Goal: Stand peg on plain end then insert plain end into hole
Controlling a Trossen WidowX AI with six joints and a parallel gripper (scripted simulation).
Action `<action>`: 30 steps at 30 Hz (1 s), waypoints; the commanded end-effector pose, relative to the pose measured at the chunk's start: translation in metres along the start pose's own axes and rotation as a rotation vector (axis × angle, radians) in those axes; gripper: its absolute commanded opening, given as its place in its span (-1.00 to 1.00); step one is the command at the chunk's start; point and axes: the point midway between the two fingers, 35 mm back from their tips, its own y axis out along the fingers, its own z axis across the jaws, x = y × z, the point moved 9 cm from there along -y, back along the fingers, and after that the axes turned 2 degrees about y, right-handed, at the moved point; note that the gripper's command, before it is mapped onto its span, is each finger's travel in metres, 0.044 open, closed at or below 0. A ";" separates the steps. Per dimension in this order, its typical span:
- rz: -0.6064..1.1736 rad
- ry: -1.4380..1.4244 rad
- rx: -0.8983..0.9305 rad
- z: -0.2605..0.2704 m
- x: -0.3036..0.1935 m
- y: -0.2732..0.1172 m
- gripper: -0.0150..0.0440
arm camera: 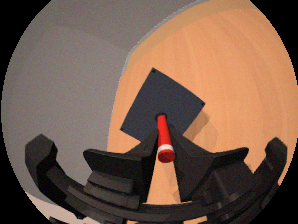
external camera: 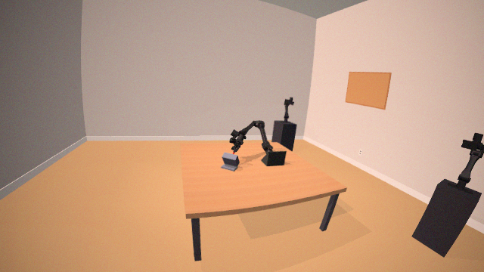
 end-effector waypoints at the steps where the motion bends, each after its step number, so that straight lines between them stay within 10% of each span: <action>1: -0.002 0.000 0.000 0.000 0.000 -0.001 -0.49; 30: -0.003 0.000 0.000 0.001 -0.002 0.005 -0.49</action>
